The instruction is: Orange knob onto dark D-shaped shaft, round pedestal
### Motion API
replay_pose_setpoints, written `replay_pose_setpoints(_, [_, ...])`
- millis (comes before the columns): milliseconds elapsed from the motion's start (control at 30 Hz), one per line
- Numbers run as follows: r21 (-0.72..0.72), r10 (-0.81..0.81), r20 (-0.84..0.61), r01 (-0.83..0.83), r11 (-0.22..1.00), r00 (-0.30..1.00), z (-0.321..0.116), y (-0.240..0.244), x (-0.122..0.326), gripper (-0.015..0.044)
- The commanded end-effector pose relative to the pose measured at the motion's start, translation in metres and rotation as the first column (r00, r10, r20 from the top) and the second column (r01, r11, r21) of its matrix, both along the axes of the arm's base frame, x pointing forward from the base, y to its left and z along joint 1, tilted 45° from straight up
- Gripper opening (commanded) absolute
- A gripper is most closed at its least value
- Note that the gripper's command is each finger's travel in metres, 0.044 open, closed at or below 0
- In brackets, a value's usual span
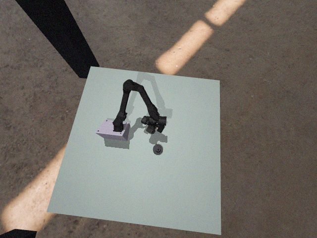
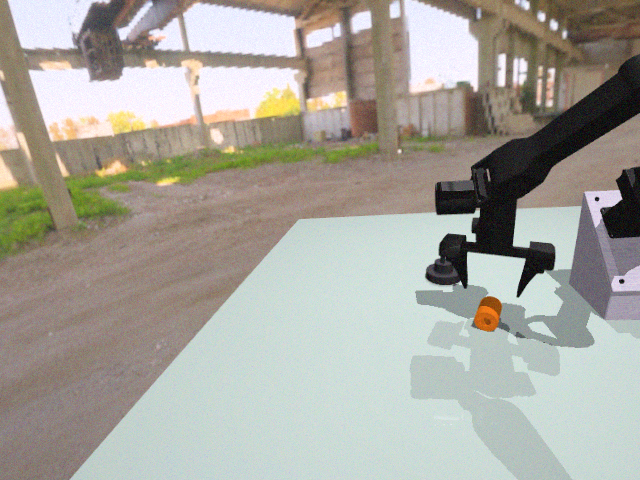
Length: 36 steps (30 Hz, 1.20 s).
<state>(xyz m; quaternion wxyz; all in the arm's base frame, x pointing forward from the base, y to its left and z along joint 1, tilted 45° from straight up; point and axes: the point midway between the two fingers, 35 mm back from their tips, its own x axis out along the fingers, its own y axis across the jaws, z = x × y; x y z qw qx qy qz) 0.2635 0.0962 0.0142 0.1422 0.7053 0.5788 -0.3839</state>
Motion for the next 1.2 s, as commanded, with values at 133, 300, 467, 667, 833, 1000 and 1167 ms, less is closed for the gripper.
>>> replay_pose_setpoints(133, [0.005,-0.004,-0.009,0.004,1.000,1.000,-0.009,0.008,0.000,0.0440])
replay_pose_setpoints(300, [0.004,-0.004,-0.009,0.004,1.000,1.000,-0.015,0.014,0.001,0.0440])
replay_pose_setpoints(467, [0.004,-0.004,-0.009,0.004,1.000,1.000,-0.020,0.020,0.001,0.0440])
replay_pose_setpoints(667, [0.005,-0.004,-0.009,0.004,1.000,1.000,-0.027,0.027,0.001,0.0440])
replay_pose_setpoints(833, [0.007,-0.004,-0.010,0.004,1.000,1.000,-0.032,0.033,0.001,0.0440])
replay_pose_setpoints(1000, [0.007,-0.004,-0.010,0.004,1.000,1.000,-0.034,0.035,0.000,0.0387])
replay_pose_setpoints(1167, [0.007,-0.004,-0.010,0.004,1.000,1.000,-0.034,0.035,0.000,0.0256])
